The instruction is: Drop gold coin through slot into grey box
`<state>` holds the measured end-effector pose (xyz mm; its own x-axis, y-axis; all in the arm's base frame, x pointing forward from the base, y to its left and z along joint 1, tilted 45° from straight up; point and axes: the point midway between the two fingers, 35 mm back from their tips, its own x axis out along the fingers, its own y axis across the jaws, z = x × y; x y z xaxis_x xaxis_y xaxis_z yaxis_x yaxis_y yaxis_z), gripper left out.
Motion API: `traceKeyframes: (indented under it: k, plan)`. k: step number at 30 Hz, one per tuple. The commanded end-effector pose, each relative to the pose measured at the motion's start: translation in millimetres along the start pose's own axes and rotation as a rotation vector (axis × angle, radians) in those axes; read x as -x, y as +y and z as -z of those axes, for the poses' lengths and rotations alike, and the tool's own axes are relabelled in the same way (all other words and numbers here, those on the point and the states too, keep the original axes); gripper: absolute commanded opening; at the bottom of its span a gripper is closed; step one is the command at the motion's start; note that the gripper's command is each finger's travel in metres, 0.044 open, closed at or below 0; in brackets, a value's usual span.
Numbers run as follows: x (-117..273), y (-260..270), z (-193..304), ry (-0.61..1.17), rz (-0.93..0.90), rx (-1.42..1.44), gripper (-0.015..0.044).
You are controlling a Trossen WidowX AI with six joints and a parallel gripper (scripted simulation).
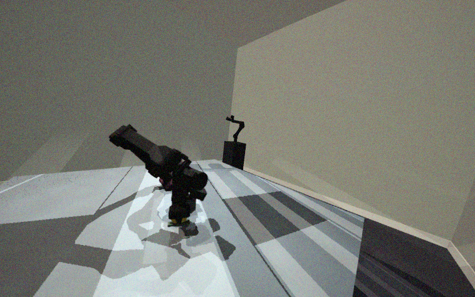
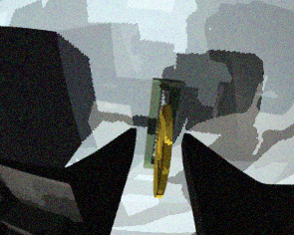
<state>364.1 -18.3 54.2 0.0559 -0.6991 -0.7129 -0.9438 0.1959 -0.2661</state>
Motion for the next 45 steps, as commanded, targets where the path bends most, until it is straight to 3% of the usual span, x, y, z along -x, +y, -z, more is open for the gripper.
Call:
traceKeyframes:
  k: [1,6,7,22,45]
  plan:
    - [-4.1,-0.1,1.0,0.004,0.004,0.002,0.0134]
    - [-4.1,-0.1,1.0,0.004,0.004,0.002,0.0003]
    - [-4.1,-0.1,1.0,0.004,0.004,0.002,0.0000]
    - [0.2,-0.5,0.7,0.002,0.001,0.001,0.0000]
    - [58.2,-2.1,-2.1,-0.002,0.000,0.003,0.0000]
